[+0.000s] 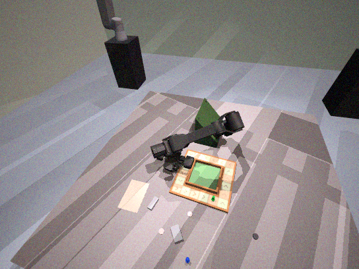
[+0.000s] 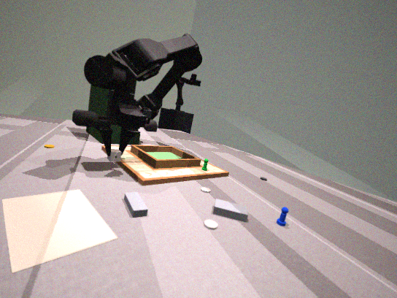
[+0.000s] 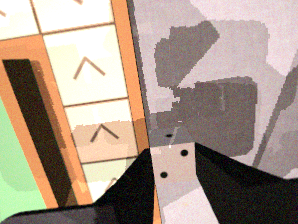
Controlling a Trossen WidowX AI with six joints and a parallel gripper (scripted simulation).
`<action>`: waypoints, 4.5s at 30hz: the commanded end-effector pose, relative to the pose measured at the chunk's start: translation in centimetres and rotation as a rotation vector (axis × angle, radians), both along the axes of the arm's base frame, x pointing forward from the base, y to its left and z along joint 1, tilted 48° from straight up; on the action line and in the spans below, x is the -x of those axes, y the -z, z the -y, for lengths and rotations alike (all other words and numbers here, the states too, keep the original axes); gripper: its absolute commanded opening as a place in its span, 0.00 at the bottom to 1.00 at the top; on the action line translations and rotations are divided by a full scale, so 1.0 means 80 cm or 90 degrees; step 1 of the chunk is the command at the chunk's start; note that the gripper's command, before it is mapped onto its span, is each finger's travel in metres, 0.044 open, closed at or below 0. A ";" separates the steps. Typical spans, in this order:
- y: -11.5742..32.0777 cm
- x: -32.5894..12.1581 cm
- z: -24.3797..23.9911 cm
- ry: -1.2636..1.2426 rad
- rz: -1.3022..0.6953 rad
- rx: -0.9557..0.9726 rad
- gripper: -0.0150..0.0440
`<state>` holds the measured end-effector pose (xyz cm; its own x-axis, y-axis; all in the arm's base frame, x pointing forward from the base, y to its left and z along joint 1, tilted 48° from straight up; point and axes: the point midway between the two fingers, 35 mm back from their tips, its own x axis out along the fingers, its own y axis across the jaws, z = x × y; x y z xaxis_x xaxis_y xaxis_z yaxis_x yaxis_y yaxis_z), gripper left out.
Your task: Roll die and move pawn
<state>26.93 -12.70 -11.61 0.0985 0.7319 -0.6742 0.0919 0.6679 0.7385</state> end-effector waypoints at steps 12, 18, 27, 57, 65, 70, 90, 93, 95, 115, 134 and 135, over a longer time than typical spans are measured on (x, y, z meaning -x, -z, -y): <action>-0.082 0.022 0.094 0.003 0.007 0.011 0.25; -0.090 0.022 0.093 0.021 -0.012 0.008 0.25; -0.112 0.011 0.067 0.132 -0.131 -0.006 0.25; -0.175 -0.002 -0.032 0.499 -0.523 -0.067 0.25; -0.189 0.000 -0.059 0.593 -0.629 -0.085 0.25; -0.196 0.003 -0.075 0.650 -0.694 -0.096 0.25; -0.181 0.017 -0.090 0.773 -0.611 0.201 0.25; -0.180 0.018 -0.090 0.808 -0.574 0.249 0.25; -0.180 0.018 -0.091 0.832 -0.547 0.277 0.25; -0.238 0.006 -0.081 0.933 -0.426 0.352 0.25; -0.238 0.004 -0.082 0.934 -0.427 0.346 0.61; -0.240 0.004 -0.080 0.934 -0.427 0.346 0.65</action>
<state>26.57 -6.12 7.40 0.0457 -0.0199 -0.9988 0.9926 -0.1119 0.0476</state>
